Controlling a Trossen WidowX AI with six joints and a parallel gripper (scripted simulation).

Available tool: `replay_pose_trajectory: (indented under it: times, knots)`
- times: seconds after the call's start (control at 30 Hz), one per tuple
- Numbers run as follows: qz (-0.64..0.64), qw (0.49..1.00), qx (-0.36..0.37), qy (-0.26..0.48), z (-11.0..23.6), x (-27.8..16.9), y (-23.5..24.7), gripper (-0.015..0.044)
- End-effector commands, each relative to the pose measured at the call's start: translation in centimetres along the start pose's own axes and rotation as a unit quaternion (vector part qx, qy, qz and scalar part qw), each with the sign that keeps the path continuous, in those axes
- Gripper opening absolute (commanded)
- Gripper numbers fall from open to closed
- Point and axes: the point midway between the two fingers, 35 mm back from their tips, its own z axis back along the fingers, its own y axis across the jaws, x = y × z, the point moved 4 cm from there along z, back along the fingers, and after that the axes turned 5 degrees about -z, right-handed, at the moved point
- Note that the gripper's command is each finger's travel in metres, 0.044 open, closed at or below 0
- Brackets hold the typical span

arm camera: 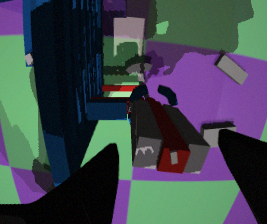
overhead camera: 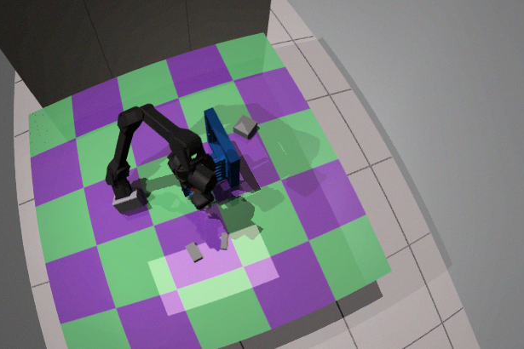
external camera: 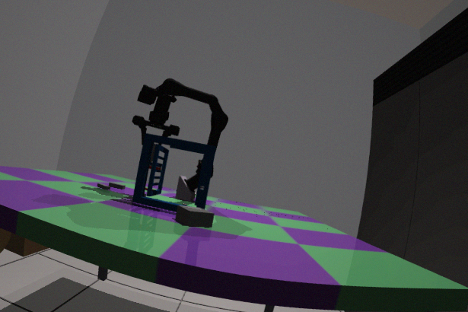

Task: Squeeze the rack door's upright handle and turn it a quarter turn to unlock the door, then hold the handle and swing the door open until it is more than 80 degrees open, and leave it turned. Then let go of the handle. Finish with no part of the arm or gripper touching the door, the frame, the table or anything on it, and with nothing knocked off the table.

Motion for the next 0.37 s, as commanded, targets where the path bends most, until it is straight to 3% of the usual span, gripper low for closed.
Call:
replay_pose_trajectory:
  times: [0.0, 0.33]
  knots:
    - [-0.005, 1.000, -0.010, -0.004, 1.0, 0.0, 0.1, 0.0297]
    - [-0.013, 0.999, -0.031, -0.017, 3.3, -0.2, 0.4, 0.0297]
